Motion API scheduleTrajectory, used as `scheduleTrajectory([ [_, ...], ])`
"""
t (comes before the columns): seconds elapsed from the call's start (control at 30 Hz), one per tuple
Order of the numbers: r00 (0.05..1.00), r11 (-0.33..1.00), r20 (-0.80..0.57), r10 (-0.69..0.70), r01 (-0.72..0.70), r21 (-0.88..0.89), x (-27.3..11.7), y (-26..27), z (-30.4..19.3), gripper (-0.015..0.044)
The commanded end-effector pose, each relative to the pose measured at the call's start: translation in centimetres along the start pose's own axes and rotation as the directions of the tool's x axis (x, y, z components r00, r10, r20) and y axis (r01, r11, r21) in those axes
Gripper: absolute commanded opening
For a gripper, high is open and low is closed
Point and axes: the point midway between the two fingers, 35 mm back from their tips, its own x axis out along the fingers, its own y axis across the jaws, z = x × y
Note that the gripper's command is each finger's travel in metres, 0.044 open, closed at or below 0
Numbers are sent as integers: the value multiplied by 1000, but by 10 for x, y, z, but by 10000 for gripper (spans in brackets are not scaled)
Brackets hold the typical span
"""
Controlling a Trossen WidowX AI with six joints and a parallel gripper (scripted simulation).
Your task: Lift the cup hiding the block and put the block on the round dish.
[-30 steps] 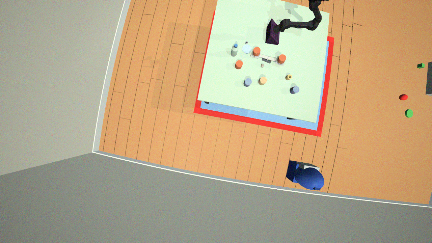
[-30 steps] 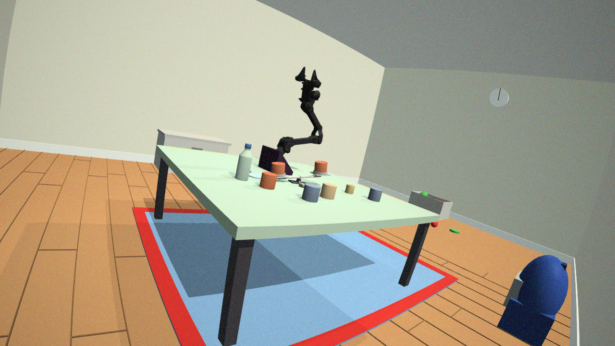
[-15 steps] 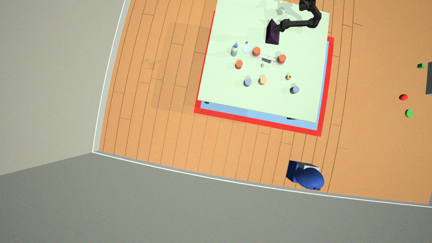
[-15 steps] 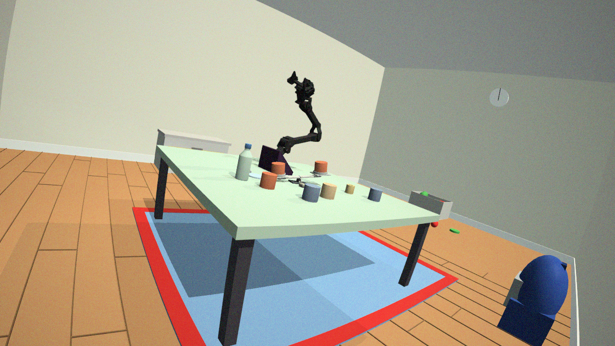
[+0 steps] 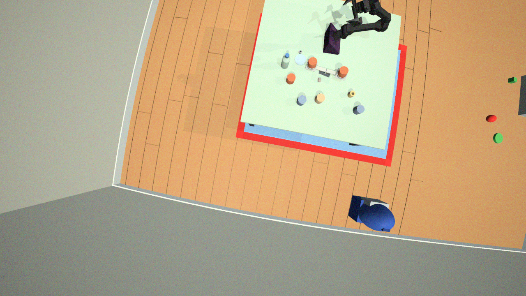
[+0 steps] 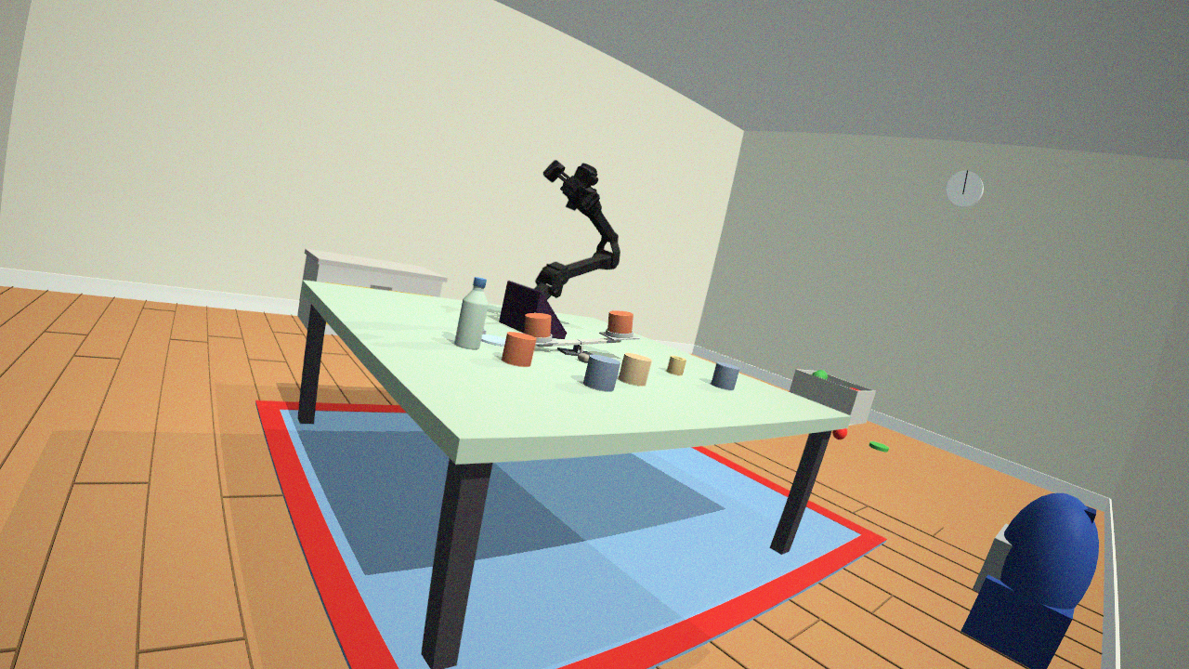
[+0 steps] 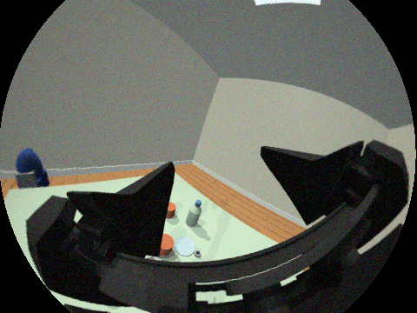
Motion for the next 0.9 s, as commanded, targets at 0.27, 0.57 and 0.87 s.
scheduleTrajectory([
  [0.27, 907, 951, -285, 309, -295, 93, 6, 66, -78, 440],
  [0.57, 748, 858, -421, 513, -464, 221, -13, 112, -120, 440],
  [0.87, 541, 725, -488, 685, -572, 383, -45, 154, -148, 440],
])
